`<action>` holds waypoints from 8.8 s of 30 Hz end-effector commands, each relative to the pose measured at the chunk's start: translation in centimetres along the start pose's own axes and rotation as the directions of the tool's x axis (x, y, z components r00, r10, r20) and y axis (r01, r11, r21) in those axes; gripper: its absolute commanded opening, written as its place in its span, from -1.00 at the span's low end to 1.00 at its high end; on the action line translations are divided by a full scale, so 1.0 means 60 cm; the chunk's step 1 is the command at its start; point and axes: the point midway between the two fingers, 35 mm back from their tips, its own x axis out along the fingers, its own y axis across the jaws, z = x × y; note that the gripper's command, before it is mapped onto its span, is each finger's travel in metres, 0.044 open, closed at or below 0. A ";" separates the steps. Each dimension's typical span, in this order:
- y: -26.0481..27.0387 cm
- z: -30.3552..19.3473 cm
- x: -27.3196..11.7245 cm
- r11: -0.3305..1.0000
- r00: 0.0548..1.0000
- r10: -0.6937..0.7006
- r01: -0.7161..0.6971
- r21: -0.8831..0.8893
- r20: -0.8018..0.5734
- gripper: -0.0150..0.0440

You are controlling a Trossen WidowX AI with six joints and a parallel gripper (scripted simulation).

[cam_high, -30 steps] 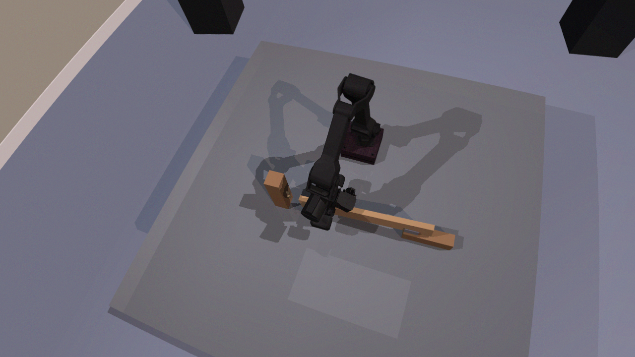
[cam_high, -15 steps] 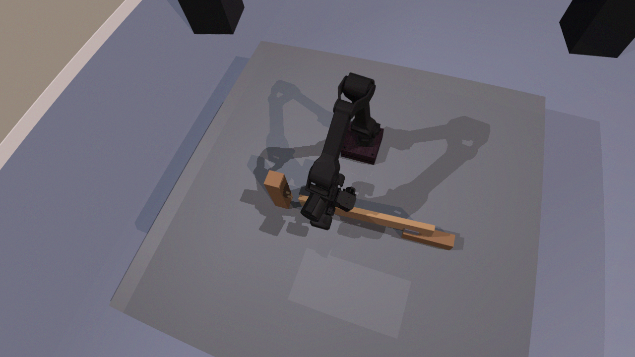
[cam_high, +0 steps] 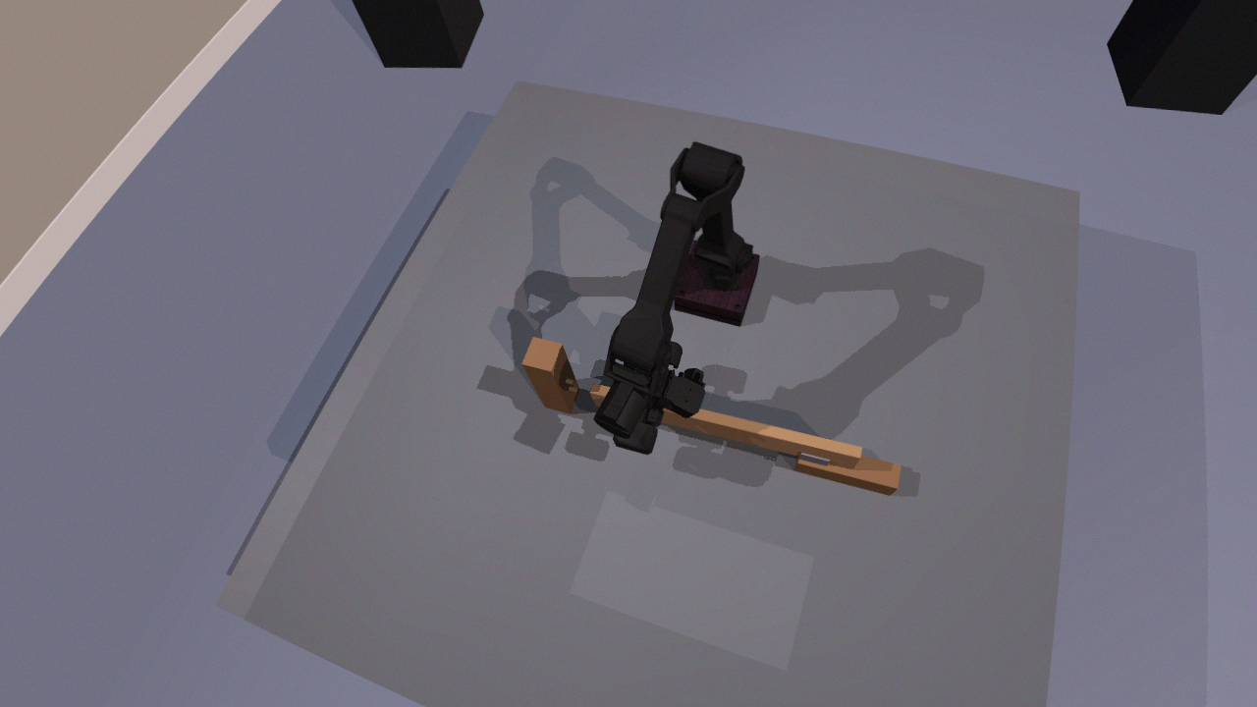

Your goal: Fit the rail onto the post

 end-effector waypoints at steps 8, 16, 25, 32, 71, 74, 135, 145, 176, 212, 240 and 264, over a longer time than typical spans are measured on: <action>-0.005 0.001 -0.015 1.000 1.000 -0.013 0.013 0.000 0.004 -0.49; -0.005 0.001 -0.022 1.000 1.000 -0.013 0.013 0.000 0.004 -0.49; -0.005 0.001 -0.028 1.000 1.000 -0.013 0.013 0.000 0.004 -0.49; -0.005 0.001 -0.023 1.000 1.000 -0.013 0.013 0.000 0.004 -0.49; 0.000 0.001 -0.020 1.000 1.000 -0.013 0.013 0.000 0.004 -0.49; 0.000 0.001 -0.021 1.000 1.000 -0.013 0.013 0.000 0.004 -0.49; -0.002 -0.026 -0.023 1.000 1.000 -0.013 0.013 0.000 0.002 -0.49; -0.002 -0.031 -0.021 1.000 1.000 -0.013 0.013 0.000 0.002 -0.49; -0.002 -0.047 -0.023 1.000 1.000 -0.013 0.013 0.000 0.001 -0.49; -0.001 -0.066 -0.023 1.000 1.000 -0.012 0.012 0.000 0.000 -0.49; -0.001 -0.081 -0.023 1.000 1.000 -0.012 0.012 0.000 -0.001 -0.49; -0.001 -0.052 -0.045 1.000 1.000 -0.010 0.010 0.000 0.001 1.00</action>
